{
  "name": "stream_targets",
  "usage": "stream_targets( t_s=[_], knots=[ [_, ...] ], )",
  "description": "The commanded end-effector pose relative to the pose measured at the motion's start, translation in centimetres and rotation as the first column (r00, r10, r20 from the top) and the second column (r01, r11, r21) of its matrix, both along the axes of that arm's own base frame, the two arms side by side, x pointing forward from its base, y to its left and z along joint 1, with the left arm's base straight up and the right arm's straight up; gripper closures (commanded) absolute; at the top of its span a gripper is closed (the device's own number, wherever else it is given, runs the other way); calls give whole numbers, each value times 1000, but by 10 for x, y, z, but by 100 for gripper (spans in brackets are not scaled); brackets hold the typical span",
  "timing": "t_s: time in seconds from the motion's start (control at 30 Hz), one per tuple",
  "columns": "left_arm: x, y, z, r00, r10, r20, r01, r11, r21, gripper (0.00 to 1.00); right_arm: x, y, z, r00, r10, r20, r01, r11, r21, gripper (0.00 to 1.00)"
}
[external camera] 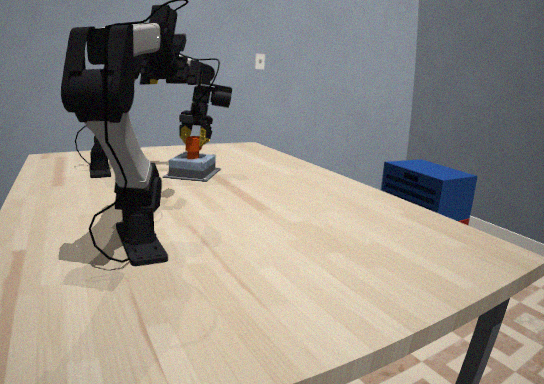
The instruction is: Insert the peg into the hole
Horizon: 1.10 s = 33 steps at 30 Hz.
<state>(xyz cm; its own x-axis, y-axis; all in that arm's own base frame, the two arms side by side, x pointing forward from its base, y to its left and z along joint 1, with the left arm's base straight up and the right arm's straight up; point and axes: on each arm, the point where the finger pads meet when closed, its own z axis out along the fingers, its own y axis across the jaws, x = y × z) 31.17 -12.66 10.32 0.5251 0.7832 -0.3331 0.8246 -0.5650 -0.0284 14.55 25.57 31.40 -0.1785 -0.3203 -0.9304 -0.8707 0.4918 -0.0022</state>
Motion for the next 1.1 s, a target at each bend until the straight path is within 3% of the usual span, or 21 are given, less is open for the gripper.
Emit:
stream_targets(
  t_s=[0.0,1.07],
  knots=[
    [2,-2,15,998,6,57,-4,999,-37,66,0,-1,11,1000,-6,14,6,1000,29,0],
    [3,-2,-3,999,0,44,1,1000,-13,66,0,-1,11,1000,-6,14,6,1000,29,0]
  ],
)
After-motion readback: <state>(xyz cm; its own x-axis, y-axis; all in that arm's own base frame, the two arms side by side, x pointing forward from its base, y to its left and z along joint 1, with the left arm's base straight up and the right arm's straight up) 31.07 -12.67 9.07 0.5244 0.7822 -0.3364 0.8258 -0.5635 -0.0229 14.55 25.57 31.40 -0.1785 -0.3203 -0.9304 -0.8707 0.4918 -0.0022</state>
